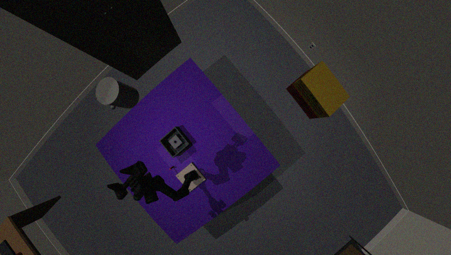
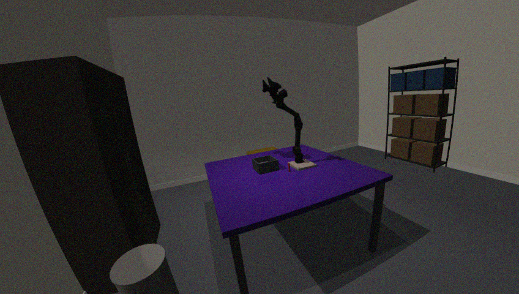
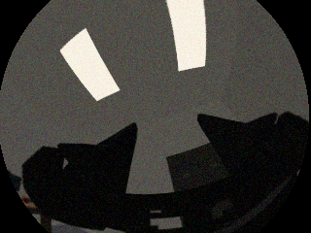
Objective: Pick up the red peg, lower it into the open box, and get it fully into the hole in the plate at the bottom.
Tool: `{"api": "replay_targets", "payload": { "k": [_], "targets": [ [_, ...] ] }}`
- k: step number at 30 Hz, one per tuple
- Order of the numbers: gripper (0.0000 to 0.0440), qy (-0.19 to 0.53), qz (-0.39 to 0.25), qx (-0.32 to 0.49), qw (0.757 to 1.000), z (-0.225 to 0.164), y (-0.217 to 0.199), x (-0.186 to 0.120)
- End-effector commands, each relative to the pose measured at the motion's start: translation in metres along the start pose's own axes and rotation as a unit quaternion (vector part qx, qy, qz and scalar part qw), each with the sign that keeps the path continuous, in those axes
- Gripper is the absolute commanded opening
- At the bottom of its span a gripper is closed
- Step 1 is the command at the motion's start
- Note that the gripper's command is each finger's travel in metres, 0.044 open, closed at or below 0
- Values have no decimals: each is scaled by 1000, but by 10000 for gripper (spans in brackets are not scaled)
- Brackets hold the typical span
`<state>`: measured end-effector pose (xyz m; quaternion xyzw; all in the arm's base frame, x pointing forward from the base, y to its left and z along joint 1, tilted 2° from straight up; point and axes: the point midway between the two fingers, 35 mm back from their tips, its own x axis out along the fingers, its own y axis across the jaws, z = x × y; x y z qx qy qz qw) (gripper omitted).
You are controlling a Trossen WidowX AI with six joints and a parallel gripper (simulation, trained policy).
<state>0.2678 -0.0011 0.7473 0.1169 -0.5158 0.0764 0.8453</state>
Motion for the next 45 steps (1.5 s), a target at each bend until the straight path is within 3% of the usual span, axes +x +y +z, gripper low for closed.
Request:
{"api": "replay_targets", "payload": {
  "k": [1,3,11,22,33,45],
  "targets": [
    [420,11,-5,0,1000,-6,-2,-1],
    [440,40,-17,5,999,-23,-7,-4],
    [440,161,-65,52,984,-91,-19,-26],
    [440,318,-132,115,932,-175,-21,-80],
    [440,468,-196,160,847,-240,-6,-159],
    [440,619,-255,179,721,-281,23,-265]
  ]
}}
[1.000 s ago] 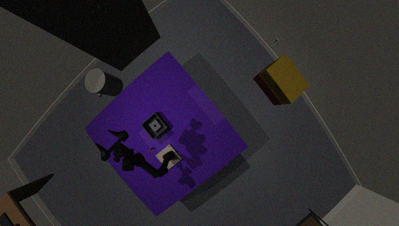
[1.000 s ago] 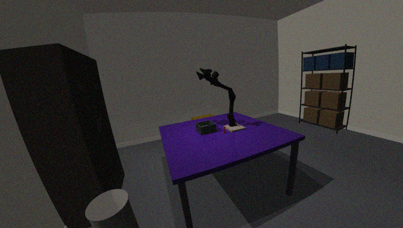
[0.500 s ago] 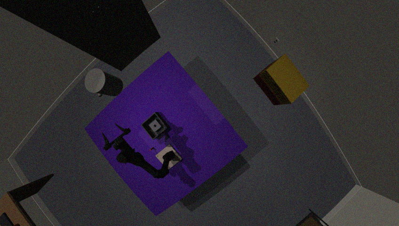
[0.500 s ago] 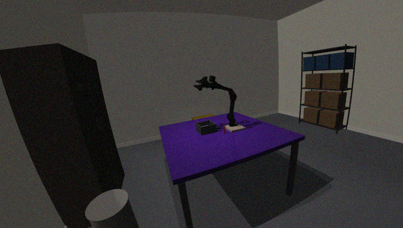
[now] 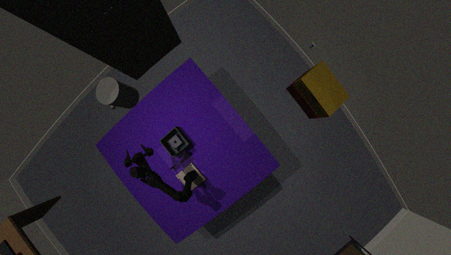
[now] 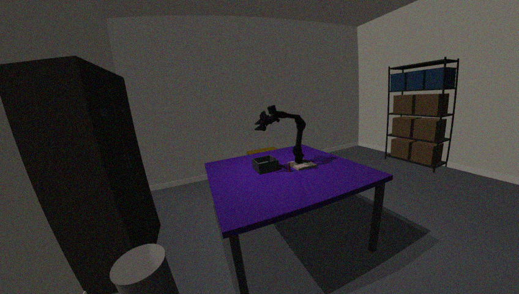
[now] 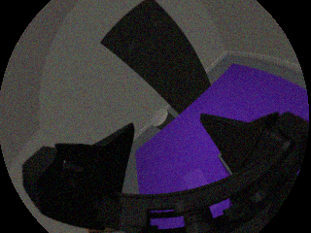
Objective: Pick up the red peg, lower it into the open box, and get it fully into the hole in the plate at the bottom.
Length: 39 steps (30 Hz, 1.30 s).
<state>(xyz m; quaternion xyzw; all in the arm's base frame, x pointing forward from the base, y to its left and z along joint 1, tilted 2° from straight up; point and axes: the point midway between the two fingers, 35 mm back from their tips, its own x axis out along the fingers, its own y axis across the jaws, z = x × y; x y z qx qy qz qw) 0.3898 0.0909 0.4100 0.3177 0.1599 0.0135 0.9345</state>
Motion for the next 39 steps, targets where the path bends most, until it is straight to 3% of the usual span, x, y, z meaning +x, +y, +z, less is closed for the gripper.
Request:
{"api": "replay_targets", "payload": {
  "k": [1,15,28,34,39],
  "targets": [
    [440,46,-28,8,999,-30,-11,-2],
    [440,244,-156,26,957,-158,-57,-37],
    [440,378,-311,39,871,-256,-111,-98],
    [440,407,-376,34,832,-291,-135,-118],
    [440,413,-407,32,814,-314,-151,-123]
  ]
}}
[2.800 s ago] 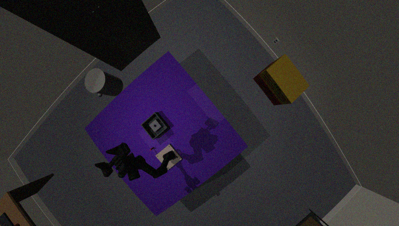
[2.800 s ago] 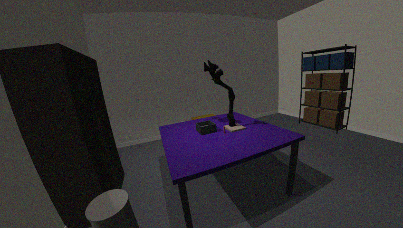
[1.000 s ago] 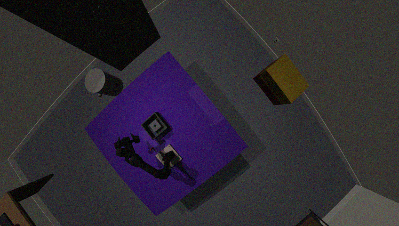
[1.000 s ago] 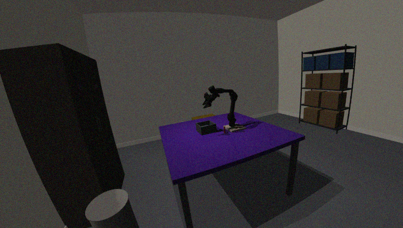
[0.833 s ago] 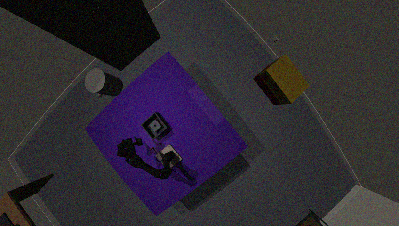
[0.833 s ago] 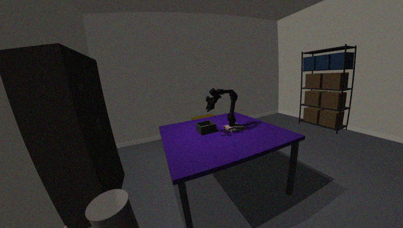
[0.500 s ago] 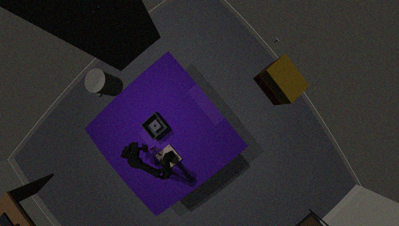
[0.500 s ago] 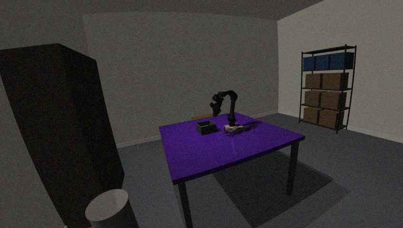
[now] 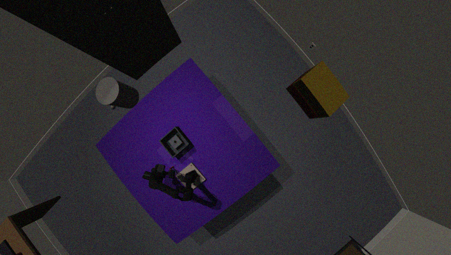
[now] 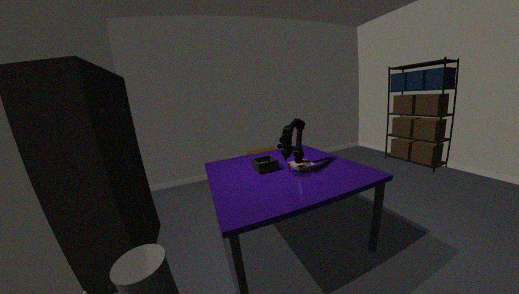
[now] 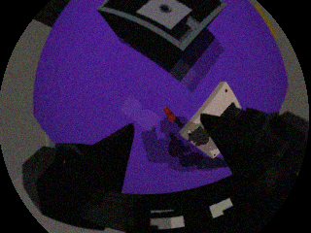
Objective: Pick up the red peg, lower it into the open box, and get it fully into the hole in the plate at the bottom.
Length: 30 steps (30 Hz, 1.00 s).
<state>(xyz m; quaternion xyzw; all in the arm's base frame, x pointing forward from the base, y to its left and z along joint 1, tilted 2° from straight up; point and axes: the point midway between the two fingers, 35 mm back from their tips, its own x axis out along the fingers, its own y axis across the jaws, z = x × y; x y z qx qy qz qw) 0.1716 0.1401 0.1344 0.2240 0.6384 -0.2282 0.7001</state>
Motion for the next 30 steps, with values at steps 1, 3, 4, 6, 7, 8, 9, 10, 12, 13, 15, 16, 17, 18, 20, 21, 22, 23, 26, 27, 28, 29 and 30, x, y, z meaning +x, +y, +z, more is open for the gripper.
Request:
{"api": "replay_targets", "payload": {
  "k": [1,3,4,6,7,8,9,10,12,13,15,16,17,18,20,21,22,23,26,27,28,29,30],
  "targets": [
    [440,7,-22,7,1000,-8,-6,18],
    [440,7,-28,10,1000,-11,-6,27],
    [440,6,-30,10,999,-12,-7,32],
    [440,4,-32,12,999,-14,-7,42],
    [440,2,-32,12,999,-15,-7,47],
    [440,0,-32,13,999,-15,-7,52],
    [440,-2,-32,13,999,-16,-6,57],
    [440,-4,-31,13,999,-16,-6,61],
    [440,-7,-29,13,999,-17,-5,71],
    [439,-9,-28,13,999,-17,-5,76],
    [437,-12,-26,12,1000,-17,-5,84],
    [436,-14,-25,11,1000,-17,-5,88],
    [433,-15,-25,10,1000,-17,-5,92],
    [424,-15,-26,9,1000,-17,-5,95],
    [384,-14,-30,7,999,-17,-7,101],
    [358,-13,-33,7,999,-18,-8,105],
    [332,-11,-36,6,999,-18,-9,108],
    [306,-10,-39,7,999,-18,-9,110],
    [227,-6,-47,9,999,-18,-11,116],
    [201,-5,-50,10,999,-18,-11,117],
    [174,-4,-52,12,999,-18,-11,117],
    [148,-3,-55,13,998,-18,-12,118],
    [123,-2,-59,15,998,-18,-12,118]
  ]
}}
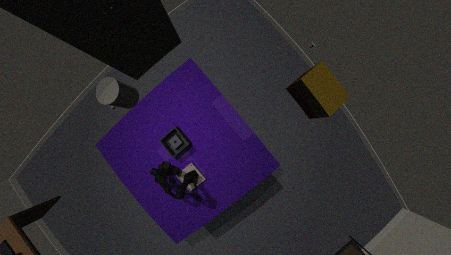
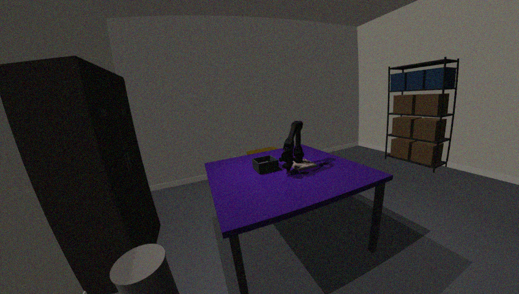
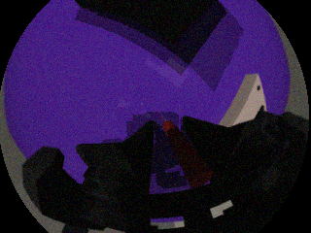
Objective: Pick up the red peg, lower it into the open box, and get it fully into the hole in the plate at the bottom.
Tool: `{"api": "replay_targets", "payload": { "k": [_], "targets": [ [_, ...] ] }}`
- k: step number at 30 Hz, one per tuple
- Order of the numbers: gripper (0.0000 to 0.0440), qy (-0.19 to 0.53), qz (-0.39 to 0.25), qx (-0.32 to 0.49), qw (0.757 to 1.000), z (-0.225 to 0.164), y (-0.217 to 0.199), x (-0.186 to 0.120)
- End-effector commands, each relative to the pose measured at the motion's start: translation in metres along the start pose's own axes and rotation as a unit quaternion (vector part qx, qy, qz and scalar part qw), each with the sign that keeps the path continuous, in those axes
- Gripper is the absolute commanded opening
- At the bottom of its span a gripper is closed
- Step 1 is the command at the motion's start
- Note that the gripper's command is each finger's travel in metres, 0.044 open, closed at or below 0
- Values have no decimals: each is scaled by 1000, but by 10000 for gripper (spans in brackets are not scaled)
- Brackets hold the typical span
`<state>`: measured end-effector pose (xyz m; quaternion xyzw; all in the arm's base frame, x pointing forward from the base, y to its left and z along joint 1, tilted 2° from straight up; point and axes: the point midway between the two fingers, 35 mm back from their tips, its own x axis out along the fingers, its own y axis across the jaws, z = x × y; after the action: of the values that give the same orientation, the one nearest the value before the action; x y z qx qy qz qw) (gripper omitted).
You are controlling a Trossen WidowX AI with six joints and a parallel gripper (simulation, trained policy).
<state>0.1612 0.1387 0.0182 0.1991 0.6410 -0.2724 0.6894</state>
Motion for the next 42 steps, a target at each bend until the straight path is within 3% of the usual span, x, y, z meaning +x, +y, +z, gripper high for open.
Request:
{"api": "replay_targets", "payload": {
  "k": [1,5,9,26,42],
  "targets": [
    [99,5,-12,3,1000,0,-2,4],
    [17,6,-26,4,1000,0,-3,6],
    [1,-17,-18,3,1000,12,2,-9],
    [0,-83,19,44,995,61,7,-88],
    [0,-130,26,140,981,136,-2,-109]
  ]
}}
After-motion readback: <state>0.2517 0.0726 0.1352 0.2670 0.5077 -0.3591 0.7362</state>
